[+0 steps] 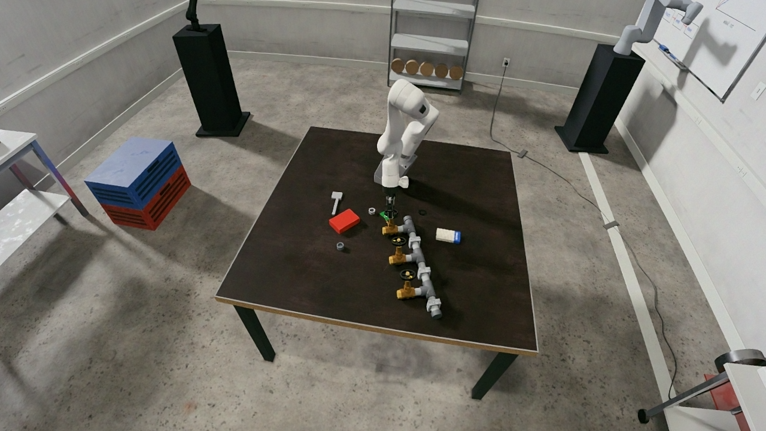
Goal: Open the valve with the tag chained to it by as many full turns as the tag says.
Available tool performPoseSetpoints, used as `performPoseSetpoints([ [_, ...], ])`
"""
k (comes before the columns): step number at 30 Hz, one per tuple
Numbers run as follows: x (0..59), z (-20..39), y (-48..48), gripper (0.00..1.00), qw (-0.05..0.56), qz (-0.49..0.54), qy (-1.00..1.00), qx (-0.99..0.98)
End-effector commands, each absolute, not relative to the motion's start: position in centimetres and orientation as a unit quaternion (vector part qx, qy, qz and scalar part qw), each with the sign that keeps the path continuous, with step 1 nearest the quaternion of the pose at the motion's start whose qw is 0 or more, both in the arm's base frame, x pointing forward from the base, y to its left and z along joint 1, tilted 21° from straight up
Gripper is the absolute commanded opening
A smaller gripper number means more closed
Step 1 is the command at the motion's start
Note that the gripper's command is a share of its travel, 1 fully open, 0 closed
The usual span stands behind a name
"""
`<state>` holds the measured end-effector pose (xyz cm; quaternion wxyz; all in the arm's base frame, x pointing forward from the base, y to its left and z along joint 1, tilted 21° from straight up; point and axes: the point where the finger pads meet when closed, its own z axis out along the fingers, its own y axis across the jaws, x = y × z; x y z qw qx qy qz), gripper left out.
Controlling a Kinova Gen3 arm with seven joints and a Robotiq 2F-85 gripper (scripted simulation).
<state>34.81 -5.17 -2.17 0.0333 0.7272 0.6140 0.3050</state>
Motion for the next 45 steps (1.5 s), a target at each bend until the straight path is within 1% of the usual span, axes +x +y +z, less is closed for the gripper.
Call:
performPoseSetpoints([
  [1,34.84,-2.13,-5.21,1.0,0.033,0.305,0.613,0.728],
  [7,34.84,-2.13,-5.21,1.0,0.033,0.305,0.612,0.729],
  [8,34.84,-2.13,-5.21,0.68,0.033,0.305,0.612,0.729],
  [45,34.84,-2.13,-5.21,0.68,0.038,0.305,0.623,0.72],
])
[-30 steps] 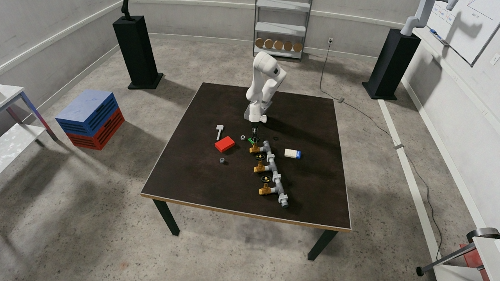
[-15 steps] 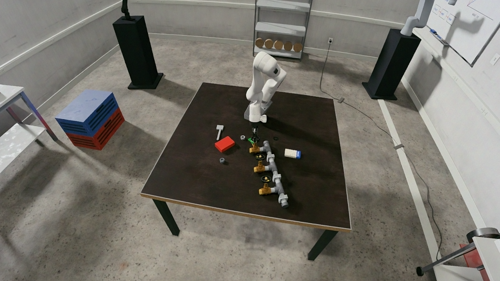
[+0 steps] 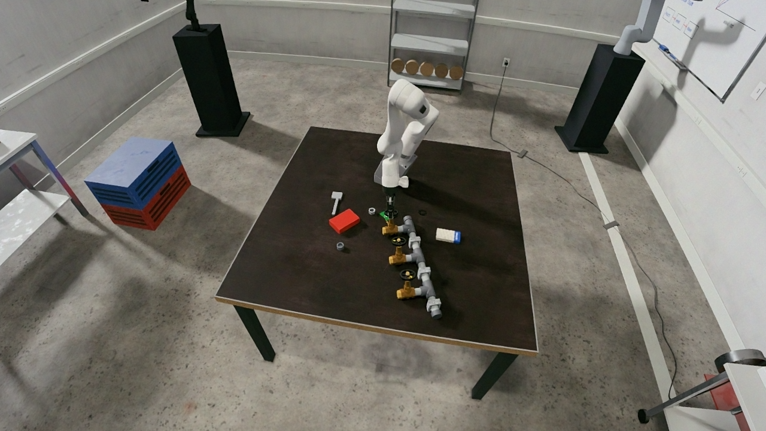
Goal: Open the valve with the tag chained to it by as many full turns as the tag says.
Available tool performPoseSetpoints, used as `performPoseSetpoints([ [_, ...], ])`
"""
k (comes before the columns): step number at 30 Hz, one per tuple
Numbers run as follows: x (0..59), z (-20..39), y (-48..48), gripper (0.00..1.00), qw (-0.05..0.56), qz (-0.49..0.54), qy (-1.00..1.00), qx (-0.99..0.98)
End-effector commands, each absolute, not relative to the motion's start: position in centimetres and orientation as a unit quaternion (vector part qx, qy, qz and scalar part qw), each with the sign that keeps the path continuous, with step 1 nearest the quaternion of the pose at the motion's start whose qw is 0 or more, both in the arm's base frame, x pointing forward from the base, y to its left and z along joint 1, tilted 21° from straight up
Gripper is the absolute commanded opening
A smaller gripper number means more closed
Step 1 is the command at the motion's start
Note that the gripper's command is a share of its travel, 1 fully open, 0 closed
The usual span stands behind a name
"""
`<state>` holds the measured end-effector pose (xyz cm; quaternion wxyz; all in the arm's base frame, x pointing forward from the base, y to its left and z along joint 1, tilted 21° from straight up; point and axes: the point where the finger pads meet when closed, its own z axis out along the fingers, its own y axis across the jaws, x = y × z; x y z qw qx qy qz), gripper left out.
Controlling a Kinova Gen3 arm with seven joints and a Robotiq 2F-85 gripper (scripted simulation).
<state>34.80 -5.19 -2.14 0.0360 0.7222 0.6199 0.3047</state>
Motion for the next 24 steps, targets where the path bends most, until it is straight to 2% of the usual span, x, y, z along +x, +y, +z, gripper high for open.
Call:
performPoseSetpoints([
  [1,34.84,-2.13,-5.21,0.68,0.039,0.305,0.625,0.717],
  [24,34.84,-2.13,-5.21,0.68,0.095,0.292,0.748,0.588],
])
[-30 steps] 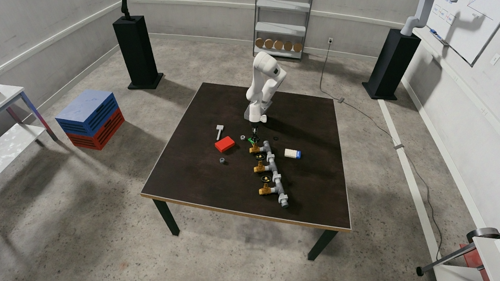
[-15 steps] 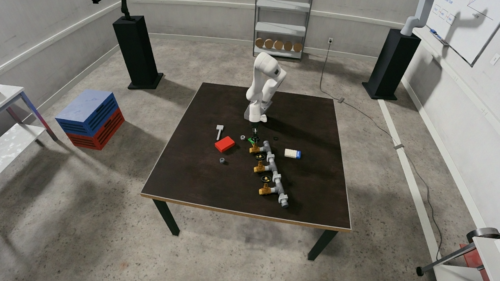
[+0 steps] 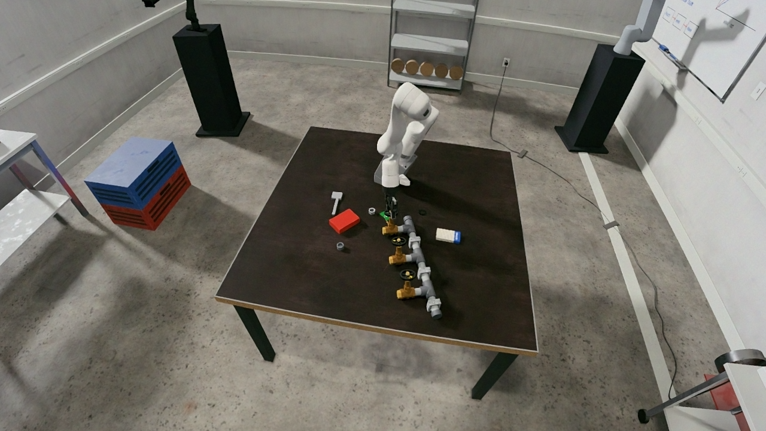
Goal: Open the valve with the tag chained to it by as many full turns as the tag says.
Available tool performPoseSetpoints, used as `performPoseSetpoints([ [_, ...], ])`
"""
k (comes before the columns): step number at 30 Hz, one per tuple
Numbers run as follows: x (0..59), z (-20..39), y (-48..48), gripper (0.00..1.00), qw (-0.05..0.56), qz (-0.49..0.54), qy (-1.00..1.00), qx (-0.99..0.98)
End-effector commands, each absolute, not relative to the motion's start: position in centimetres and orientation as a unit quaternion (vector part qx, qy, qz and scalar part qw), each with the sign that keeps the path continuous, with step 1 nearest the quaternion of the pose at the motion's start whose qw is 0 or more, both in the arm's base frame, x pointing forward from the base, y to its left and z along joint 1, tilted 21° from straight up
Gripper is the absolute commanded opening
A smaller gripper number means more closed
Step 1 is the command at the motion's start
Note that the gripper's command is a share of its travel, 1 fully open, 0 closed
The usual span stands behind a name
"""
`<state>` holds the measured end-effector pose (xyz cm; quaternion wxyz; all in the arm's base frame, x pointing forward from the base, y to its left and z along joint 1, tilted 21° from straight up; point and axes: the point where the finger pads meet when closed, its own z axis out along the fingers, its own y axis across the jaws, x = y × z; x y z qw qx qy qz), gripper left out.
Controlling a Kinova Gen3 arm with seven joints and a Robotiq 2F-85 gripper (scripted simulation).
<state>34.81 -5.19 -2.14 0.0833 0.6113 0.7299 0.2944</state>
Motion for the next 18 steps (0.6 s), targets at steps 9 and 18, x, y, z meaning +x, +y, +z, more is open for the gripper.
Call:
performPoseSetpoints([
  [9,34.84,-2.13,-5.21,0.68,0.126,0.28,0.808,0.503],
  [18,34.84,-2.13,-5.21,0.68,0.171,0.255,0.88,0.362],
])
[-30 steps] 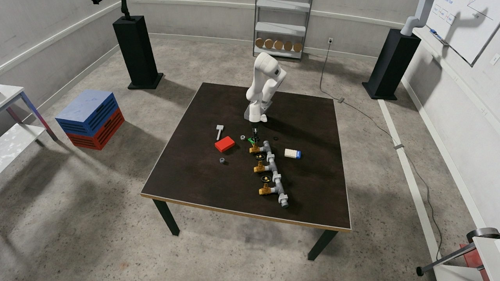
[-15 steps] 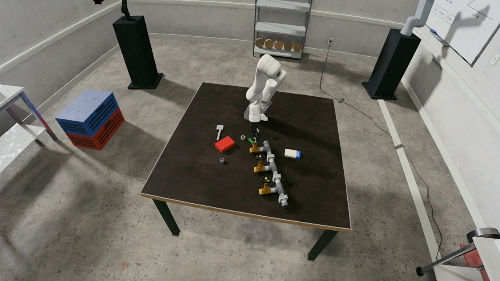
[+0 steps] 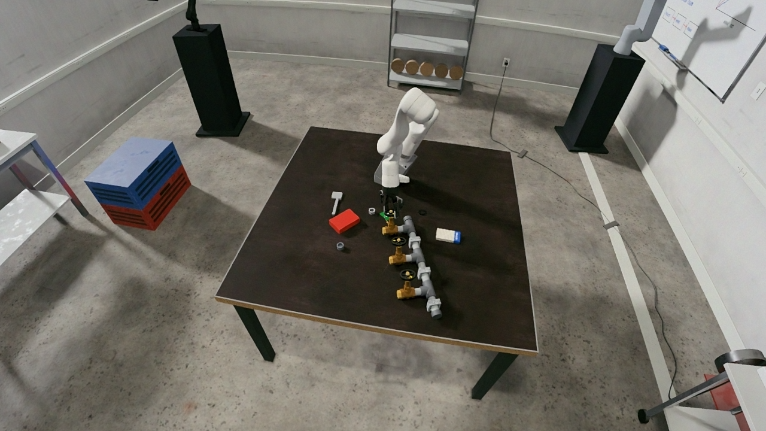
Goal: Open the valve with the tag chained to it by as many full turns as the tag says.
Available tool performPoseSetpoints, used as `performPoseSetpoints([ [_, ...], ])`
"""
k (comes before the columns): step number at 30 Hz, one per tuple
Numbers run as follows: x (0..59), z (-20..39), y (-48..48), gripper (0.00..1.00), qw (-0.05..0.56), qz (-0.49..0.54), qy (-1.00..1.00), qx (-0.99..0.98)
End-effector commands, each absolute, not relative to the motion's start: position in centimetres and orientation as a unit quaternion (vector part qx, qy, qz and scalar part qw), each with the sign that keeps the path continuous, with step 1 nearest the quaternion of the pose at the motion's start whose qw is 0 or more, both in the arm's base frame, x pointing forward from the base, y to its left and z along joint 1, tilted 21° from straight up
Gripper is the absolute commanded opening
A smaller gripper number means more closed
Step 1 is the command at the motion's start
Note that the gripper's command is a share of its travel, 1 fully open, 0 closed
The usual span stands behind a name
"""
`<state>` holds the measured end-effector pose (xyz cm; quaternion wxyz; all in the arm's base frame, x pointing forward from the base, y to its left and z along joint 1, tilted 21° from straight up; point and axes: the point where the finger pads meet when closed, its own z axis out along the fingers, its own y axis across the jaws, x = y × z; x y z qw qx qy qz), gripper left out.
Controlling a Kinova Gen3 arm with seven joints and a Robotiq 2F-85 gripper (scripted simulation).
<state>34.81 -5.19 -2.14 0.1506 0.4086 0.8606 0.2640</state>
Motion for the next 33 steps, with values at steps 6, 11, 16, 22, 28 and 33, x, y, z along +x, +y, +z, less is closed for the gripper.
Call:
performPoseSetpoints([
  [6,34.84,-2.13,-5.21,0.68,0.191,0.241,0.906,0.291],
  [11,34.84,-2.13,-5.21,0.68,0.214,0.22,0.931,0.196],
  [16,34.84,-2.13,-5.21,0.68,0.236,0.196,0.947,0.098],
  [22,34.84,-2.13,-5.21,0.68,0.251,0.176,0.951,0.02],
  [28,34.84,-2.12,-5.21,0.68,0.271,0.145,0.947,-0.094],
  [33,34.84,-2.12,-5.21,0.68,0.283,0.119,0.934,-0.183],
])
